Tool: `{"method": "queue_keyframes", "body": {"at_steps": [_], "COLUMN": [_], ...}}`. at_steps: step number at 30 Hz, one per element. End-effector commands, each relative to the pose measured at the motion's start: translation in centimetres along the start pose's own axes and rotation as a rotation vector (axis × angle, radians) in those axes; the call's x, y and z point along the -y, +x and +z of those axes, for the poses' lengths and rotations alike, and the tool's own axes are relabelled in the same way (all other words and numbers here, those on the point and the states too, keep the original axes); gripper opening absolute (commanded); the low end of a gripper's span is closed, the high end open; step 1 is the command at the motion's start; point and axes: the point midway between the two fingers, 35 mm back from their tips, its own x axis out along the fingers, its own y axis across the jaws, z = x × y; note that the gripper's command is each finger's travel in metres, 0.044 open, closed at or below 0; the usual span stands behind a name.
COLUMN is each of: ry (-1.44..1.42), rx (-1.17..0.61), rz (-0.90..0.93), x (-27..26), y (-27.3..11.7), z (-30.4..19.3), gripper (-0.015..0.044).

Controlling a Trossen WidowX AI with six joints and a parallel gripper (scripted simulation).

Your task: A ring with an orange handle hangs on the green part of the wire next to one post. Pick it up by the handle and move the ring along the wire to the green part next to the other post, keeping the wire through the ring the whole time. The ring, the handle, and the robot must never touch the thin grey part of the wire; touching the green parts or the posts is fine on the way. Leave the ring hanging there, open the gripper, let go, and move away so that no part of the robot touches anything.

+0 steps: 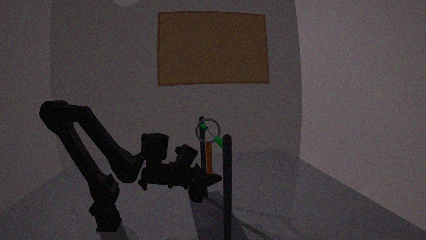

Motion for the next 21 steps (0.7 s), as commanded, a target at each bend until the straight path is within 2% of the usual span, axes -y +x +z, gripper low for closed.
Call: {"method": "queue_keyframes", "body": {"at_steps": [1,21], "ry": [0.003,0.006], "rx": [0.002,-0.040], "rz": [-0.004,0.012], "x": [-0.2,-1.9], "y": [0.0,-0.4], "z": [0.1,0.1], "gripper": [-0.0150,-0.0150]}}
